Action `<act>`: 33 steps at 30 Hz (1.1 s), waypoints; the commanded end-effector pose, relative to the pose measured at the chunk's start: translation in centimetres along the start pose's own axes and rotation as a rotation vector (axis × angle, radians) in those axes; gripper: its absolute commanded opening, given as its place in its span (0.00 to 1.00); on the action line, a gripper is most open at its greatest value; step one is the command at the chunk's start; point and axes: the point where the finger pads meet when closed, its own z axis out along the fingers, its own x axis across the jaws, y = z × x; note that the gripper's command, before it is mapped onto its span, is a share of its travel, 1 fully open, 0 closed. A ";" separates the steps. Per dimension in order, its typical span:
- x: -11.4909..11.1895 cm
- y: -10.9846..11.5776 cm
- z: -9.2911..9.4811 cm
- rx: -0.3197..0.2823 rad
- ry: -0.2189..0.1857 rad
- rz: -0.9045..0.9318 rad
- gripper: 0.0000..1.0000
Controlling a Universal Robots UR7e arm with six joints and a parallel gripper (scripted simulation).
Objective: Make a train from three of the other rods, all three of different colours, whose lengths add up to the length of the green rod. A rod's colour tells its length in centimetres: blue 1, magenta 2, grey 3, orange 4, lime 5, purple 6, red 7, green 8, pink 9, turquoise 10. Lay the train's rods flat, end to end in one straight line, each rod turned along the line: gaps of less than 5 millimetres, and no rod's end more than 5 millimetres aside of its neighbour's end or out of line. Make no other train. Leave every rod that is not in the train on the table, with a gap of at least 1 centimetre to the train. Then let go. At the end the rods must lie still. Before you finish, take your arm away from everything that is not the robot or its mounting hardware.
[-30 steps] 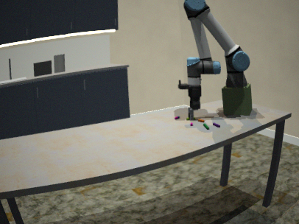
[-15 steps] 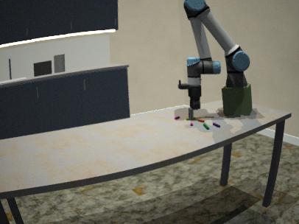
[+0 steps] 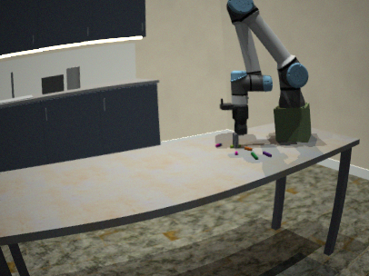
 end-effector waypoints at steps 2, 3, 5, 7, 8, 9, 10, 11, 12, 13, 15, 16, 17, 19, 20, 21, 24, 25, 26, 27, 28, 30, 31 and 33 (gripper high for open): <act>0.0 0.0 0.0 0.001 0.000 0.000 0.24; 0.0 0.0 0.0 0.001 0.000 0.000 0.24; 0.0 0.0 0.0 0.001 0.000 0.000 0.24; 0.0 0.0 0.0 0.001 0.000 0.000 0.24; 0.0 0.0 0.0 0.001 0.000 0.000 0.24; 0.0 0.0 0.0 0.001 0.000 0.000 0.24; 0.0 0.0 0.0 0.001 0.000 0.000 0.24; 0.0 0.0 0.0 0.001 0.000 0.000 0.24; 0.0 0.0 0.0 0.001 0.000 0.000 0.24; 0.0 0.0 0.0 0.001 0.000 0.000 0.24; 0.0 0.0 0.0 0.001 0.000 0.000 0.24; 0.0 0.0 0.0 0.001 0.000 0.000 0.24; 0.0 0.0 -0.1 0.001 0.000 0.000 0.24; 0.0 0.0 -0.1 0.001 0.000 0.000 0.24; 0.0 0.0 -0.2 0.001 0.000 0.000 0.24; 0.0 0.0 -0.2 0.001 0.000 0.000 0.24; 0.0 0.0 -0.5 0.001 0.000 0.000 0.24; 0.0 0.0 -0.6 0.001 0.000 0.000 0.24; 0.0 0.0 -0.7 0.001 0.000 0.000 0.24; 0.0 0.0 -0.8 0.001 0.000 0.000 0.24; 0.0 0.0 -1.0 0.001 0.000 0.000 0.24; 0.0 0.0 -1.3 0.001 0.000 0.000 0.24; 0.0 0.0 -1.3 0.001 0.000 0.000 0.24; 0.0 0.0 -1.5 0.001 0.000 0.000 0.24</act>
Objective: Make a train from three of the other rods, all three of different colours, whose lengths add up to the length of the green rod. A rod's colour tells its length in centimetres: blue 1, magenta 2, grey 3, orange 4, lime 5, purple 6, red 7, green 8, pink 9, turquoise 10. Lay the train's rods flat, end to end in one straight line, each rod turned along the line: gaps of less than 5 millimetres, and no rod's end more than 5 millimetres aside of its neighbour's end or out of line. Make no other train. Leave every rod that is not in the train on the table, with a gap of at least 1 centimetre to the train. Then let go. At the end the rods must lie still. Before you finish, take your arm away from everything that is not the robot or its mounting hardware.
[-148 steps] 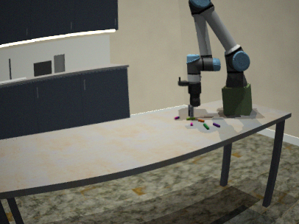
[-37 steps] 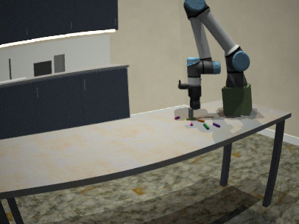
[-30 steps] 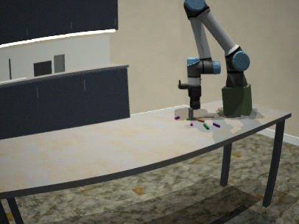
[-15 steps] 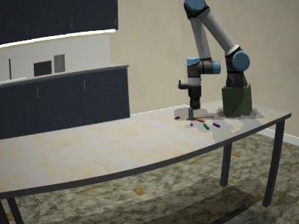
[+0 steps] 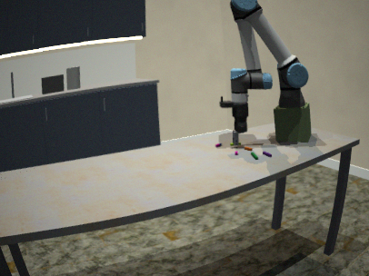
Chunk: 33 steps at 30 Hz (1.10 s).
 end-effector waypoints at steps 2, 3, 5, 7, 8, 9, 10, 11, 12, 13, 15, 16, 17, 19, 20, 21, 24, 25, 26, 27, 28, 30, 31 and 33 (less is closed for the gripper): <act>0.0 0.0 -0.9 0.001 0.000 0.000 0.24; 0.0 0.0 -1.1 0.001 0.000 0.000 0.24; 0.0 0.0 -1.5 0.001 0.000 0.000 0.24; 0.0 0.0 -2.0 0.001 0.000 0.000 0.24; 0.0 0.0 -2.3 0.001 0.000 0.000 0.24; 0.0 0.0 -2.5 0.001 0.000 0.000 0.24; 0.0 0.0 -2.8 0.001 0.000 0.000 0.24; 0.0 0.0 -3.1 0.001 0.000 0.000 0.24; 0.0 0.0 -3.4 0.001 0.000 0.000 0.24; 0.0 0.0 -3.6 0.001 0.000 0.000 0.24; 0.0 0.0 -3.9 0.001 0.000 0.000 0.24; 0.0 0.0 -3.9 0.001 0.000 0.000 0.24; 0.0 0.0 -4.2 0.001 0.000 0.000 0.24; 0.0 0.0 -4.7 0.001 0.000 0.000 0.24; 0.0 0.0 -5.0 0.001 0.000 0.000 0.24; 0.0 0.0 -5.3 0.001 0.000 0.000 0.24; 0.0 0.0 -6.1 0.001 0.000 0.000 0.24; 0.0 0.0 -6.3 0.001 0.000 0.000 0.24; 0.0 0.0 -6.6 0.001 0.000 0.000 0.24; 0.0 0.0 -6.8 0.001 0.000 0.000 0.24; 0.0 0.0 -7.0 0.001 0.000 0.000 0.24; 0.0 0.0 -7.4 0.001 0.000 0.000 0.24; 0.0 0.0 -7.6 0.001 0.000 0.000 0.24; 0.0 0.0 -7.6 0.001 0.000 0.000 0.24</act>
